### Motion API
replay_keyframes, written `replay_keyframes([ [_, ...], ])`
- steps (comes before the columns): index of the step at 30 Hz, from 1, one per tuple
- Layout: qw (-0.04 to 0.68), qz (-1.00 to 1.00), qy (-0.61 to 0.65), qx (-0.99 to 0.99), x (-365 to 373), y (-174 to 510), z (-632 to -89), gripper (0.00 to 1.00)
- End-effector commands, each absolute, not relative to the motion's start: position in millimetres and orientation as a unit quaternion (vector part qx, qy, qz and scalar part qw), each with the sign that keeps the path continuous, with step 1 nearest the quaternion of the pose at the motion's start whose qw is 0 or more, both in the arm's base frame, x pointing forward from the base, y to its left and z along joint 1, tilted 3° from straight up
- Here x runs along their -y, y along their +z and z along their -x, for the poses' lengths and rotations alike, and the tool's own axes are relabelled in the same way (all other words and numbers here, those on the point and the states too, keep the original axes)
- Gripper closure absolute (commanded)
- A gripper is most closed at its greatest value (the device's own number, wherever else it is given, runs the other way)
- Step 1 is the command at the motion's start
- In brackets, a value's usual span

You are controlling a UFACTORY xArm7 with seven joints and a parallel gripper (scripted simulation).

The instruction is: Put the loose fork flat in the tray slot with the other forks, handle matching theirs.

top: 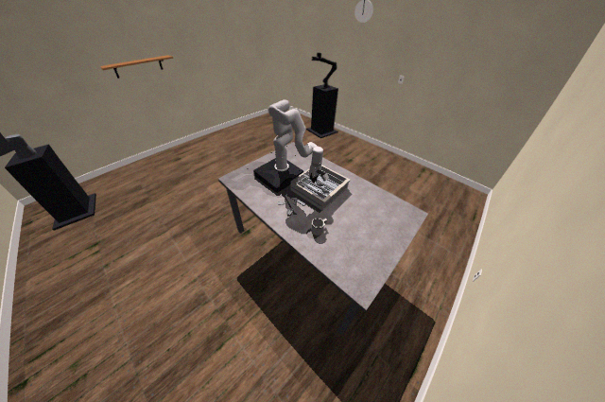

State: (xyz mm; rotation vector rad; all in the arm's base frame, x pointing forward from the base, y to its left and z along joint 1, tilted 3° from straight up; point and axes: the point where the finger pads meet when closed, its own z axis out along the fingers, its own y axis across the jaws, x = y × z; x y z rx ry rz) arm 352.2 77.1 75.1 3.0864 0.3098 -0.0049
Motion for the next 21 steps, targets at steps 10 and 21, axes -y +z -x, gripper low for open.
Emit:
replay_keyframes([
  [10,0.019,-0.995,0.000,-0.100,-76.4,25.3,-357.6,0.97],
  [21,0.019,-0.995,0.000,-0.100,-75.9,7.2,-358.6,0.97],
])
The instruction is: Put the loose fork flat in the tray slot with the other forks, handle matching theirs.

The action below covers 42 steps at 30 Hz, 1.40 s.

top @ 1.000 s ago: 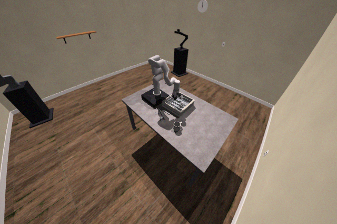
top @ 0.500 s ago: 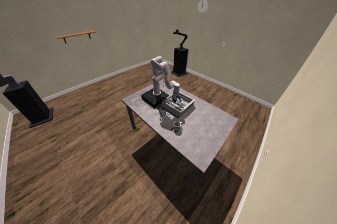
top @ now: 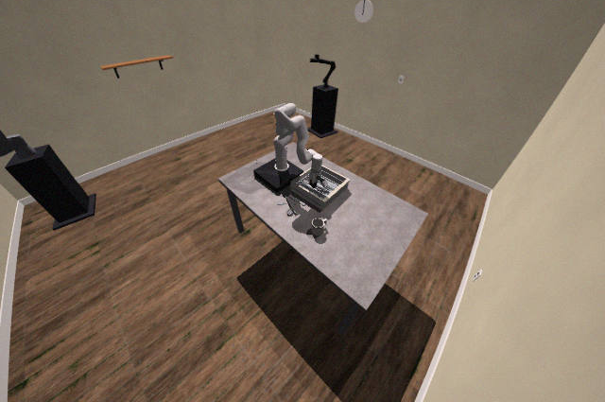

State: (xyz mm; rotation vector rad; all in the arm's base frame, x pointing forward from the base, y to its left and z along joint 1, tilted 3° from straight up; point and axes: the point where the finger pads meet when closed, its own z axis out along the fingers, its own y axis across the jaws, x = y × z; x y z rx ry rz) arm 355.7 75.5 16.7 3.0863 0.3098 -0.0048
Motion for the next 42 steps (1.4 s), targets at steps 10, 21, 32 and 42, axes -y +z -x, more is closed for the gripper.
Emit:
replay_keyframes([
  [10,0.019,-0.995,0.000,-0.100,-75.7,1.0,-358.9,0.97],
  [21,0.019,-0.995,0.000,-0.100,-75.7,0.3,-358.9,0.97],
  [32,0.019,-0.995,0.000,-0.100,-75.7,0.3,-358.9,0.97],
  [42,0.019,-0.995,0.000,-0.100,-75.7,0.3,-358.9,0.76],
])
